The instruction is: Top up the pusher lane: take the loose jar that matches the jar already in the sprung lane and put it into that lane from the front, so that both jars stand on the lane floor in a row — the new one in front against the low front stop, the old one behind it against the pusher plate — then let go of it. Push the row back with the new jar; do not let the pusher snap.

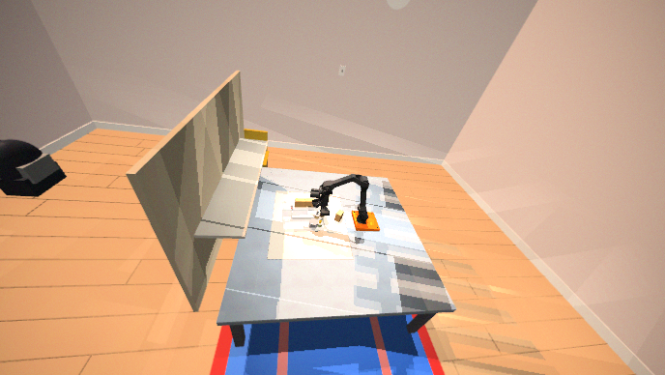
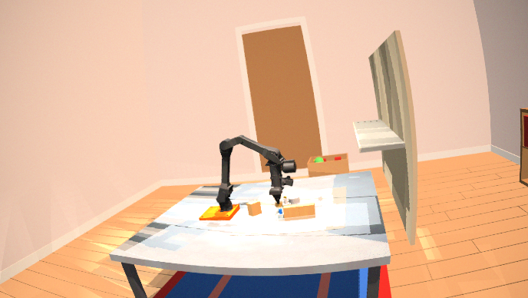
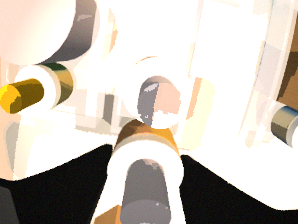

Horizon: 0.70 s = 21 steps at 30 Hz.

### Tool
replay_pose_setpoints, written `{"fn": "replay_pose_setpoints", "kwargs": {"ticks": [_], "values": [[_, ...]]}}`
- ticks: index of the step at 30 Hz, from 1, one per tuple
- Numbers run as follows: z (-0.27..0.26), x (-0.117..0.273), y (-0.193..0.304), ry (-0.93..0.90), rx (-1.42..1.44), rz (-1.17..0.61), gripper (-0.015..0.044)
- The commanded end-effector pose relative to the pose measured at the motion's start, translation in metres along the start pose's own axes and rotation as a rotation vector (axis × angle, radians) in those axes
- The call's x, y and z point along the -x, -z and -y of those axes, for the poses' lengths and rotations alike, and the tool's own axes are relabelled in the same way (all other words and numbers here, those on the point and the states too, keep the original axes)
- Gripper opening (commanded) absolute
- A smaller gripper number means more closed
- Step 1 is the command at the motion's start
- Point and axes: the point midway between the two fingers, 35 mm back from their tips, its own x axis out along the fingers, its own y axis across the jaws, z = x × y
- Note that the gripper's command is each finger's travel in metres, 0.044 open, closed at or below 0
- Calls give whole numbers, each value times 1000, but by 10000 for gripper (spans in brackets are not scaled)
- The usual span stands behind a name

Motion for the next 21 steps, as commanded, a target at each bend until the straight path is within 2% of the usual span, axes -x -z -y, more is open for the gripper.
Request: {"fn": "replay_pose_setpoints", "kwargs": {"ticks": [1,21], "values": [[0,5,-10,-2,-4,32,0],[0,6,-17,-2,-4,32,0]]}}
